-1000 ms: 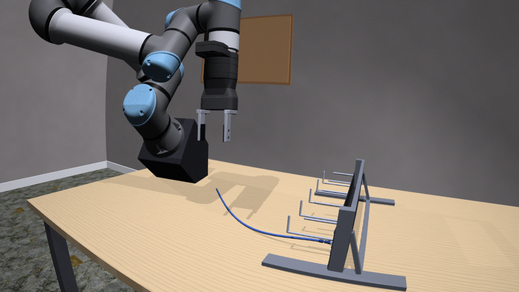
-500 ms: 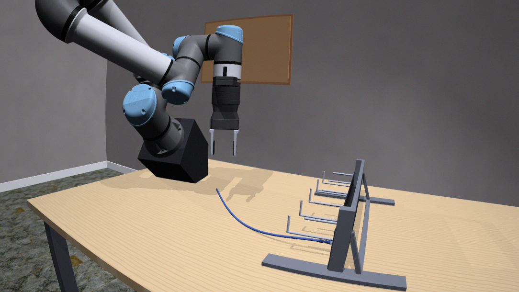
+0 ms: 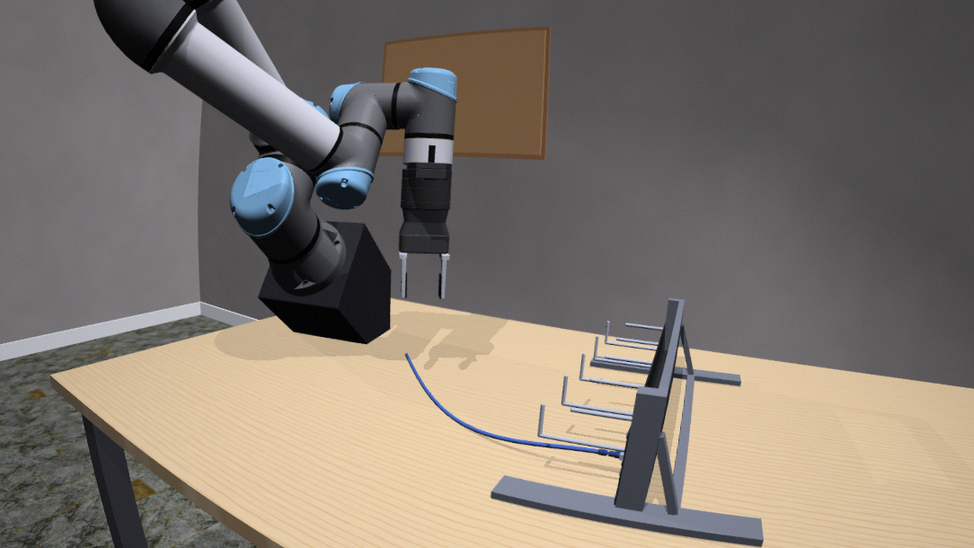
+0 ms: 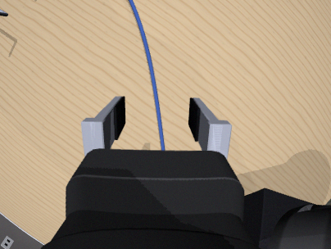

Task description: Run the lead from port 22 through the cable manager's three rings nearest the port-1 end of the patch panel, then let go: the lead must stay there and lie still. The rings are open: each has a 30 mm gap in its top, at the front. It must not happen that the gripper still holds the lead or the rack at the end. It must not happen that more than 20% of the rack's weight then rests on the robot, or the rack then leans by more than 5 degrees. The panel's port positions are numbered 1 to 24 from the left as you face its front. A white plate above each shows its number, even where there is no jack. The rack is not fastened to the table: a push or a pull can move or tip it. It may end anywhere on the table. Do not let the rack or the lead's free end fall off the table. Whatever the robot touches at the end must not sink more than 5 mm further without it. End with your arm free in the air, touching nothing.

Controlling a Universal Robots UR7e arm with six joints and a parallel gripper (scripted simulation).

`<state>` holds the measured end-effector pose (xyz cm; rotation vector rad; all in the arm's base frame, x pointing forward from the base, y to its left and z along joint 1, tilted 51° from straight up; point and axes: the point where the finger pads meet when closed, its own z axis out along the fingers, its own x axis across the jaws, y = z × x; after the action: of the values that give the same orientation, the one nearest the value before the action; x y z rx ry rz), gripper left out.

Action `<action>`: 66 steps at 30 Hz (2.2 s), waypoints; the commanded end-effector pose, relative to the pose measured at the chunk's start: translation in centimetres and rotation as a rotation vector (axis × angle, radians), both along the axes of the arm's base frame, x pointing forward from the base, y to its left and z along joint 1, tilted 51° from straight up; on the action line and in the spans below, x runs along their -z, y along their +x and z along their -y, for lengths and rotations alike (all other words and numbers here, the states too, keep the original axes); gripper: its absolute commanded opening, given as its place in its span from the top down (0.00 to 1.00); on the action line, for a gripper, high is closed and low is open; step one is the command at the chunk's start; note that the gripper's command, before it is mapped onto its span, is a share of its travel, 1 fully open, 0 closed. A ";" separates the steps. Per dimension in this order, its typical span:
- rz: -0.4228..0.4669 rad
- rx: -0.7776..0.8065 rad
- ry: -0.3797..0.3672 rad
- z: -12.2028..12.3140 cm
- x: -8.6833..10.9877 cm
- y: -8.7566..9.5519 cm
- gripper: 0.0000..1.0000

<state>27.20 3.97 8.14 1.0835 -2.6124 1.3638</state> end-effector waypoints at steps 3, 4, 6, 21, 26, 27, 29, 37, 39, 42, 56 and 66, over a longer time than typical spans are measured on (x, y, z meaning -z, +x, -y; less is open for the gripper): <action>0.000 -0.001 0.000 0.0 0.0 0.0 1.00; 0.000 -0.001 0.000 0.0 0.0 0.0 1.00; 0.000 -0.001 0.000 0.0 0.0 0.0 1.00; 0.000 -0.001 0.000 0.0 0.0 0.0 1.00; 0.000 -0.001 0.000 0.0 0.0 0.0 1.00; 0.000 -0.001 0.000 0.0 0.0 0.0 1.00; 0.000 -0.001 0.000 0.0 0.0 0.0 1.00; -0.050 -0.044 -0.020 -0.3 0.4 -0.2 1.00; -0.099 -0.087 -0.041 -0.6 0.8 -0.3 1.00; -0.126 -0.110 -0.052 -0.7 1.0 -0.4 1.00; -0.126 -0.110 -0.052 -0.7 1.0 -0.4 0.33; -0.126 -0.110 -0.052 -0.7 1.0 -0.4 0.33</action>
<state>26.75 4.65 7.17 1.2775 -2.4484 1.3272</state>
